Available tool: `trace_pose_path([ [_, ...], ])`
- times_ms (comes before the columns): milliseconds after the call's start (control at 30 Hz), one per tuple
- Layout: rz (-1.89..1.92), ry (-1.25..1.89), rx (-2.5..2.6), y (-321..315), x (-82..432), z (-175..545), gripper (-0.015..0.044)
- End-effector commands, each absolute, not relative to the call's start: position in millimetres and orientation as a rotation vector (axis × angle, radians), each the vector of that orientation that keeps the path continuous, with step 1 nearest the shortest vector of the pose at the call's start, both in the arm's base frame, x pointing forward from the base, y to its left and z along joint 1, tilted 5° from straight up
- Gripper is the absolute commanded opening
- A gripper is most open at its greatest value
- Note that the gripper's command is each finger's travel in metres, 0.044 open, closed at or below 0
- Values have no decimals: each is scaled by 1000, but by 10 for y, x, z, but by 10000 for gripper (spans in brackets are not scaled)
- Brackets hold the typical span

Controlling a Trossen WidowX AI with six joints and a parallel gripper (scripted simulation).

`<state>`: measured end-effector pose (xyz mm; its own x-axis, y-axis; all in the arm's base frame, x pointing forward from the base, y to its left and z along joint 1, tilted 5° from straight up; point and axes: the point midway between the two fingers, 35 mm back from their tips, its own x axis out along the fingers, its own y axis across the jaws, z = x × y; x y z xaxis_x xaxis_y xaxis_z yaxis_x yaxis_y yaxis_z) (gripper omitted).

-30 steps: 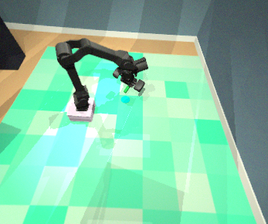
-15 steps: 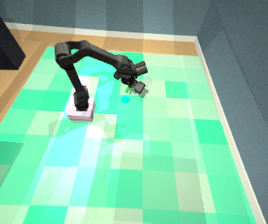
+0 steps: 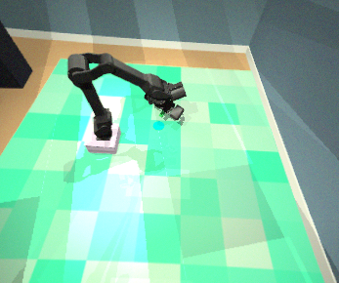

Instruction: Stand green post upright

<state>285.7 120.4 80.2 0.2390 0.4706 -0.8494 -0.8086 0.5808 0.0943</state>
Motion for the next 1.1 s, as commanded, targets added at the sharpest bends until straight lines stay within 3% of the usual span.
trace_pose_path([
  [0,921,956,-383,1201,2853,796,23],
  [1067,962,752,-257,1134,2900,803,23],
])
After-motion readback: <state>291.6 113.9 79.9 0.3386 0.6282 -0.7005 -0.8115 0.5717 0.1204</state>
